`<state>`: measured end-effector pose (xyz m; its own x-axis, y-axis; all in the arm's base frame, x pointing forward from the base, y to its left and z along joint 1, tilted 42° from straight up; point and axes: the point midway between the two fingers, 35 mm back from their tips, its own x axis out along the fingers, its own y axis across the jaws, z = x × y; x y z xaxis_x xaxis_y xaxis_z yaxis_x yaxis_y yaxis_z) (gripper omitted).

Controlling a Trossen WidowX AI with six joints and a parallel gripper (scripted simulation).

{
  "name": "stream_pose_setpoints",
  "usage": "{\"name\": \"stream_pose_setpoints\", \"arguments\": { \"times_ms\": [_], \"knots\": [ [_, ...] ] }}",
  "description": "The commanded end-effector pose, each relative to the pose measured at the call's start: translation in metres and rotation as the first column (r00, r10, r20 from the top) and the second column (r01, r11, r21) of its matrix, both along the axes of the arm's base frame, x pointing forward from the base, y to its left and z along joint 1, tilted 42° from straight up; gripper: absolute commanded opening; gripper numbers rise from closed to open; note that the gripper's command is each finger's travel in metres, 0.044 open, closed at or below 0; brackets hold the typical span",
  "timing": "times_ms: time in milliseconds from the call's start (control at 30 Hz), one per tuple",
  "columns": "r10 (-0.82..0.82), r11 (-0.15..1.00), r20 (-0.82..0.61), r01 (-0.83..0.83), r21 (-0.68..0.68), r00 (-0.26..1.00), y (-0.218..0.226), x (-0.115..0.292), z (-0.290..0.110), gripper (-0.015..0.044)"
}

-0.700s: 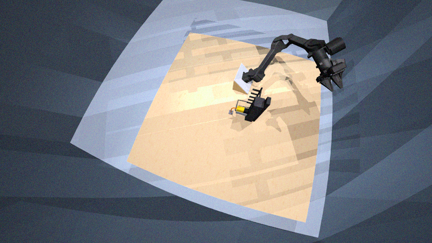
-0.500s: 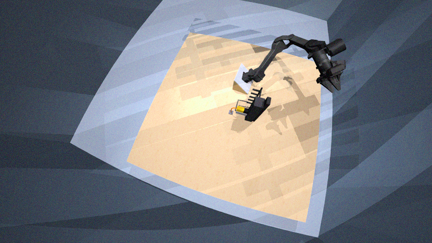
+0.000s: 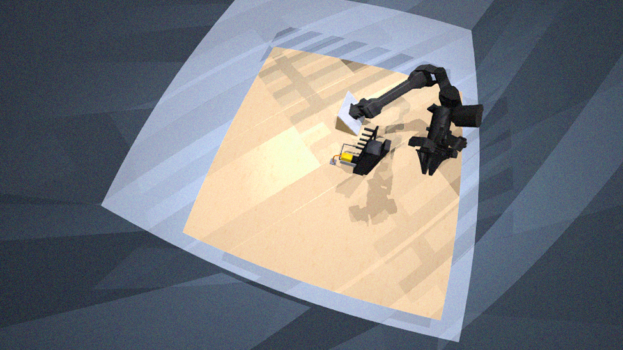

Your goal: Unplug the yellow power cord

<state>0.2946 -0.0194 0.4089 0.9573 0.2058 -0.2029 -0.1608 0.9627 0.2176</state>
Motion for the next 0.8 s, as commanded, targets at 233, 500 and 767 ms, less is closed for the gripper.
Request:
{"name": "stream_pose_setpoints", "arguments": {
  "times_ms": [233, 500, 767],
  "knots": [
    [-0.179, 0.837, -0.548, 0.419, 0.351, 0.817, -0.095, 0.051, -0.140, 0.0160],
    [-0.054, 0.536, -0.864, 0.744, 0.399, 0.501, -0.122, 0.026, -0.246, 0.0160],
    [0.371, 0.206, -0.927, 0.970, 0.128, 0.043, -0.095, -0.024, -0.337, 0.0160]
  ]
}}
